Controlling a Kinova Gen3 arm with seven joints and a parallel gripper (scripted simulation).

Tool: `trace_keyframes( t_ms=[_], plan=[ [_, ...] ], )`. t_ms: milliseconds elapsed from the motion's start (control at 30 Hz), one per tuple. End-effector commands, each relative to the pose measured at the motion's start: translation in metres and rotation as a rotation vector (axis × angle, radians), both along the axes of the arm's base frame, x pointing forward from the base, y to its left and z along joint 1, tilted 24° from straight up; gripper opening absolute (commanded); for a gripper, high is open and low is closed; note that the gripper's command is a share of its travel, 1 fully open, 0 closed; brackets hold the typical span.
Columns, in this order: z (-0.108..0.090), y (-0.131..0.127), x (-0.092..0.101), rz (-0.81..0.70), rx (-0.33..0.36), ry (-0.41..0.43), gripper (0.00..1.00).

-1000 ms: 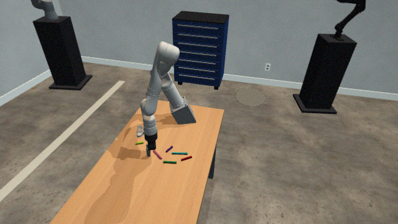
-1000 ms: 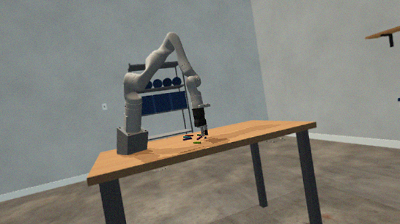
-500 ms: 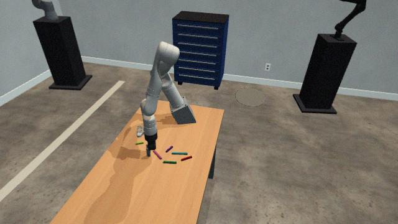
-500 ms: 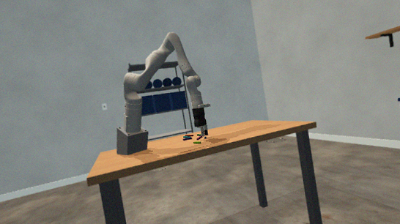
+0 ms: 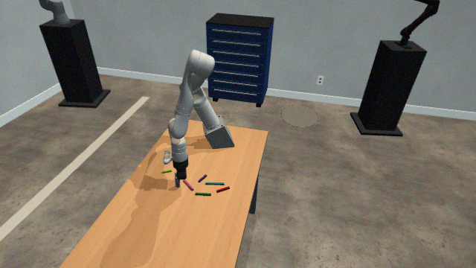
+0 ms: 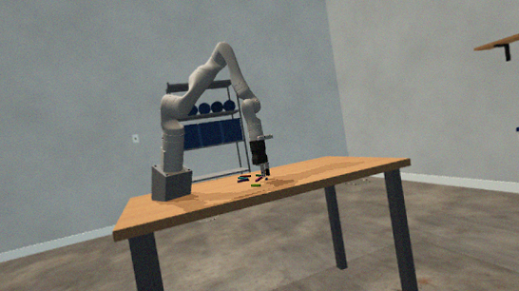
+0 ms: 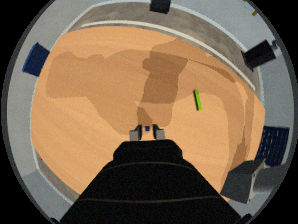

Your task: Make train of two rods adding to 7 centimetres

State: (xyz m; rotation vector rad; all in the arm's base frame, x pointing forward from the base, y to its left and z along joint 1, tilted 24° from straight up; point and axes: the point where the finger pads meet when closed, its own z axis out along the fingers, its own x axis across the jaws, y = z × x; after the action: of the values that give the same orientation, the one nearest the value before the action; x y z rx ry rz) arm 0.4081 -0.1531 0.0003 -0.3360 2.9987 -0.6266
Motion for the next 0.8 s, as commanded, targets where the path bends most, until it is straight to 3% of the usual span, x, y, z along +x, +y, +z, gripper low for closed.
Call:
trace_keyframes(
  t_ms=[0,767],
  plan=[
    [0.0004,0.0003,0.0004,0.001,0.000,-0.001,0.54],
    [-0.0065,-0.0026,0.0012,0.001,0.000,-0.001,0.54]
  ],
)
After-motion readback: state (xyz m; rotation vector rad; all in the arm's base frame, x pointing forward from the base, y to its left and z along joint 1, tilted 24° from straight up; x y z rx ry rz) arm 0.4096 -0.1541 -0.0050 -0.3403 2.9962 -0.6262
